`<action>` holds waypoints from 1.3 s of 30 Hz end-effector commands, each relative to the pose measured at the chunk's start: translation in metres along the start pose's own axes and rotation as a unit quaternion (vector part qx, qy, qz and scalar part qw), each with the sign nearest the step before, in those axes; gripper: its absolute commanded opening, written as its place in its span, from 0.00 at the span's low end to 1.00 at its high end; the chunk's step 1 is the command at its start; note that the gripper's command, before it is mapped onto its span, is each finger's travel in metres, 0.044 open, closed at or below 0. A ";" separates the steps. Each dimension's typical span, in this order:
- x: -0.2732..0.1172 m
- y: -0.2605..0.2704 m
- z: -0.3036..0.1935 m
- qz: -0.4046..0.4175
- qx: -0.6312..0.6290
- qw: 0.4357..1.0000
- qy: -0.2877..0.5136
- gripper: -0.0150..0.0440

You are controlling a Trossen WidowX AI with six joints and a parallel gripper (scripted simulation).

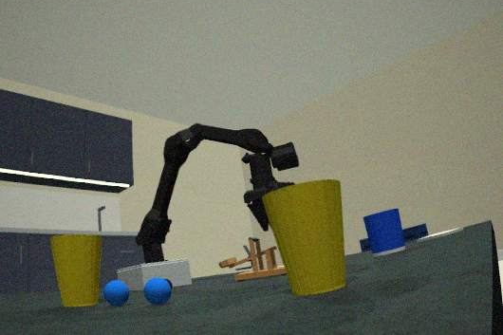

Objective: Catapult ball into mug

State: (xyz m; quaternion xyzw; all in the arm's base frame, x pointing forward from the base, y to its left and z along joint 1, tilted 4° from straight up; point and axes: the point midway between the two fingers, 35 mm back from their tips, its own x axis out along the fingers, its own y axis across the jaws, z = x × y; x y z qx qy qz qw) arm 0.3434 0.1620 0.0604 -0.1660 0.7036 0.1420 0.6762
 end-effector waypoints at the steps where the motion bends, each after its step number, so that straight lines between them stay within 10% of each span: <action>1: -0.021 0.000 -0.002 0.000 0.002 1.000 -0.003 1.00; 13: -0.070 0.000 -0.004 0.000 0.000 1.000 -0.017 1.00; 19: -0.022 -0.080 -0.030 -0.002 0.052 0.999 -0.005 0.76; 39: 0.053 -0.217 -0.200 -0.010 0.199 0.980 0.001 0.76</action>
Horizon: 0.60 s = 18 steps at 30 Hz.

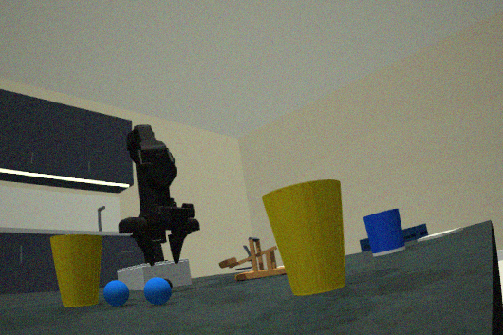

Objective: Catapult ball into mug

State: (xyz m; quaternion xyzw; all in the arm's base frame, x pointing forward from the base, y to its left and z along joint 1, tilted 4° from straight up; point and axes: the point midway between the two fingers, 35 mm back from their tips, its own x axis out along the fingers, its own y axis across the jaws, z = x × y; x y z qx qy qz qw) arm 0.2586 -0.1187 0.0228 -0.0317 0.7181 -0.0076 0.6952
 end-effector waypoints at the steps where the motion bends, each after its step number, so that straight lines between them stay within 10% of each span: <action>1: 0.003 -0.002 -0.005 -0.002 -0.002 1.000 -0.002 0.76; 18: 0.034 -0.003 -0.005 -0.002 -0.002 1.000 -0.002 0.76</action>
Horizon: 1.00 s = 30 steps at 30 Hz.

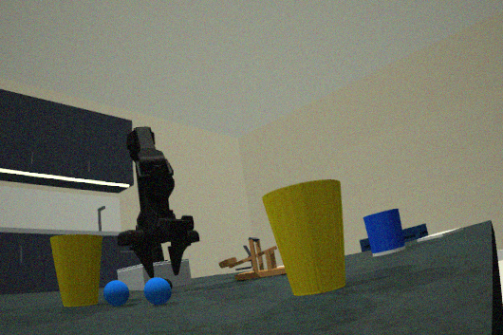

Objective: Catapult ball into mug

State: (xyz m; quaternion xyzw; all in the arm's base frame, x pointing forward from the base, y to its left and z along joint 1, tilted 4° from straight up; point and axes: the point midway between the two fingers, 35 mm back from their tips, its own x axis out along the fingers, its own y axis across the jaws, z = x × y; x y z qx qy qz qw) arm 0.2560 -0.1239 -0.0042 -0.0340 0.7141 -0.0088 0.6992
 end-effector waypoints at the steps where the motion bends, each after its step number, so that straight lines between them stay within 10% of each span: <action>1: 0.008 0.001 -0.003 0.000 -0.002 1.000 0.004 0.76; 15: 0.028 0.001 -0.004 0.000 -0.002 1.000 0.004 0.76; 30: 0.027 0.001 -0.004 0.000 -0.002 1.000 0.004 0.33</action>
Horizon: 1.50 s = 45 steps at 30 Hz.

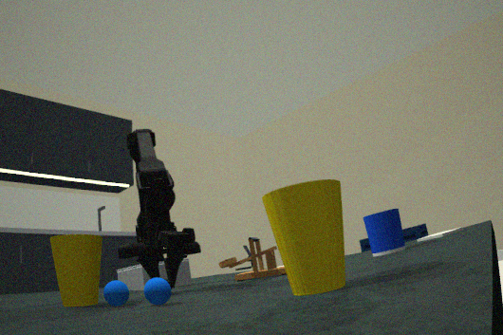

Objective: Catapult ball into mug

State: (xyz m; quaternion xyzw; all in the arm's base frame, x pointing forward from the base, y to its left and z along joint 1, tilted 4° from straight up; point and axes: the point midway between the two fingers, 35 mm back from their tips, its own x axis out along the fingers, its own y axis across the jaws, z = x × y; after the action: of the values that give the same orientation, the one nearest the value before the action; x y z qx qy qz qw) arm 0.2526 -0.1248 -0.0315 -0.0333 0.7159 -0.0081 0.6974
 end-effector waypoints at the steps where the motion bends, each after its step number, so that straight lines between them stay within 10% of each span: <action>1: -0.004 0.000 0.000 -0.001 -0.001 1.000 0.002 0.28; 19: -0.125 0.006 0.009 0.000 -0.001 1.000 0.001 0.25; 45: -0.108 0.107 0.024 0.017 -0.093 0.993 0.069 0.25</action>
State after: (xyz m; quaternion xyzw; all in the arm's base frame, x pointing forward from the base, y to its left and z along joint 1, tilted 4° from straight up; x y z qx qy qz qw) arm 0.2742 -0.0247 0.0710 -0.0791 0.7569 0.0593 0.6460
